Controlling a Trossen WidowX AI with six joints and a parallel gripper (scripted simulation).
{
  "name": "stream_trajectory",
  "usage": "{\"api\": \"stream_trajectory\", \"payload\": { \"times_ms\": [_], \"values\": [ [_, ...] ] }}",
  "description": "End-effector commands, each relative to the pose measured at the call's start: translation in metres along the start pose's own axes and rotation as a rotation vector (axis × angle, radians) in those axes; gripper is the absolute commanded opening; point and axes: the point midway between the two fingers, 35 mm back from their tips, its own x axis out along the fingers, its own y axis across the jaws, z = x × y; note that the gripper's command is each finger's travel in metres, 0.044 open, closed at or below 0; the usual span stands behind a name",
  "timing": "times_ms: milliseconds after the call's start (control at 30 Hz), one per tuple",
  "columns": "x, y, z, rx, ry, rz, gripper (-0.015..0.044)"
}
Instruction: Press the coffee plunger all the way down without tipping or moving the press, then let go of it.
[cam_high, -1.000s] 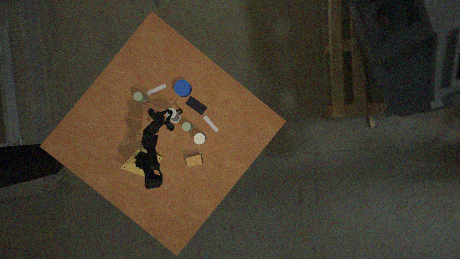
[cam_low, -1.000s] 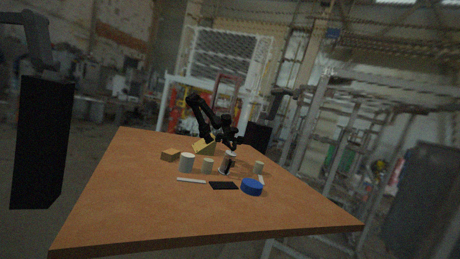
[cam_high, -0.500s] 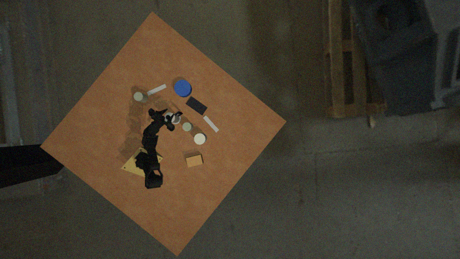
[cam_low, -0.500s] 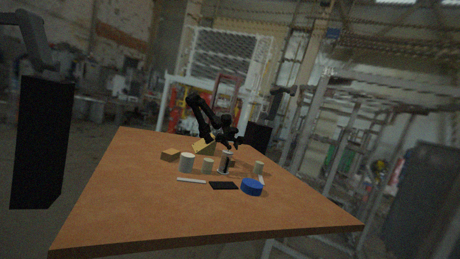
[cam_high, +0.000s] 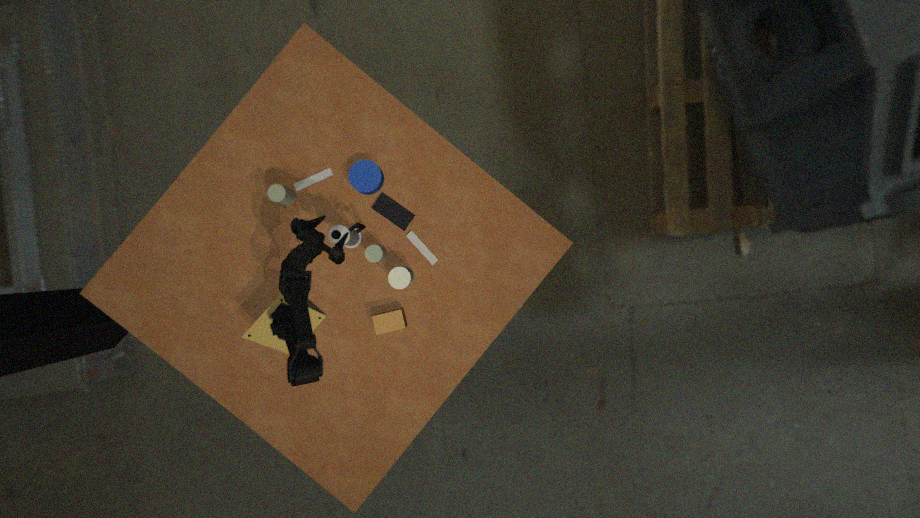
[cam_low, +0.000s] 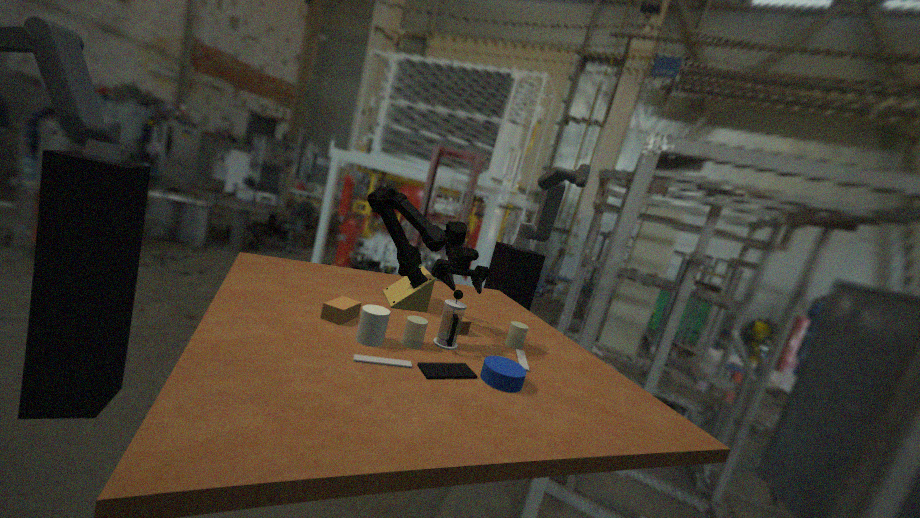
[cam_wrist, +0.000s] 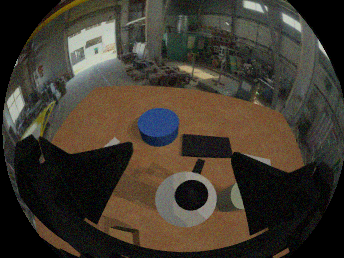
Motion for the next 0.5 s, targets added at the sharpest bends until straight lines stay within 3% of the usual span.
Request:
{"api": "stream_trajectory", "payload": {
  "times_ms": [0,100,467],
  "values": [
    [-0.028,-0.005,0.026,0.015,-0.015,-0.006,0.0440],
    [-0.050,-0.010,0.036,0.010,-0.016,-0.012,0.0440],
    [-0.051,-0.010,0.036,0.010,-0.017,-0.012,0.0440]
  ]
}}
